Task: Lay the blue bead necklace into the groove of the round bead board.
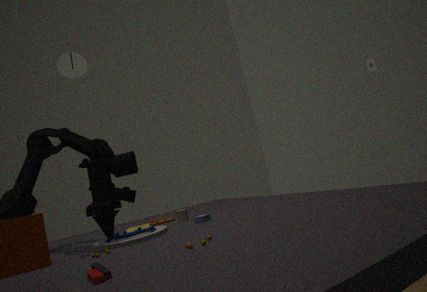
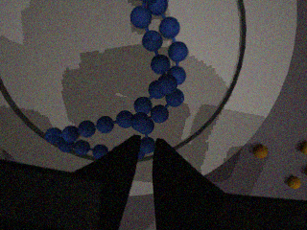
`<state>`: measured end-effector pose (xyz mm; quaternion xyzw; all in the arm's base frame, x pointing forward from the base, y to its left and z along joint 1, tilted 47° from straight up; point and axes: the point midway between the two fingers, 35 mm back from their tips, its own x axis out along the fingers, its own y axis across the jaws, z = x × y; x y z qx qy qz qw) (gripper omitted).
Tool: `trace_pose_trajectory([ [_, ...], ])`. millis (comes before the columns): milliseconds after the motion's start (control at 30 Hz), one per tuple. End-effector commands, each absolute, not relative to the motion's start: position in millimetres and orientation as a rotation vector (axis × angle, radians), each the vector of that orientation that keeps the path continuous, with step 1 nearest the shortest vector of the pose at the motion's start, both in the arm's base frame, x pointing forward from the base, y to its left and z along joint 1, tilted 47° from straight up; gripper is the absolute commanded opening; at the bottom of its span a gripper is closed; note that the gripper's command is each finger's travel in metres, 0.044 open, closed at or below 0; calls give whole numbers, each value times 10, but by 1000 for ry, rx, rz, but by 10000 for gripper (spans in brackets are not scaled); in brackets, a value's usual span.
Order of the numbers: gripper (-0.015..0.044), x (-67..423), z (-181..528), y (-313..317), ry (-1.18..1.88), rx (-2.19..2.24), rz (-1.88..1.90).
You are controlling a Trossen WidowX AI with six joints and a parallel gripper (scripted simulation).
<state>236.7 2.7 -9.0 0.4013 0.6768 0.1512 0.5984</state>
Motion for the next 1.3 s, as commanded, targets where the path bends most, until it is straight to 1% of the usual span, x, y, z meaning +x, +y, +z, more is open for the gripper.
trace_pose_trajectory([
  [0, 0, 2365, -33, -38, 1569, 931, 350],
  [533, 0, 2285, -36, -91, 1570, 934, 349],
  [1167, 0, 2291, -147, 28, 1570, 934, 350],
  [1267, 79, 2299, -124, -4, 1564, 932, 345],
])
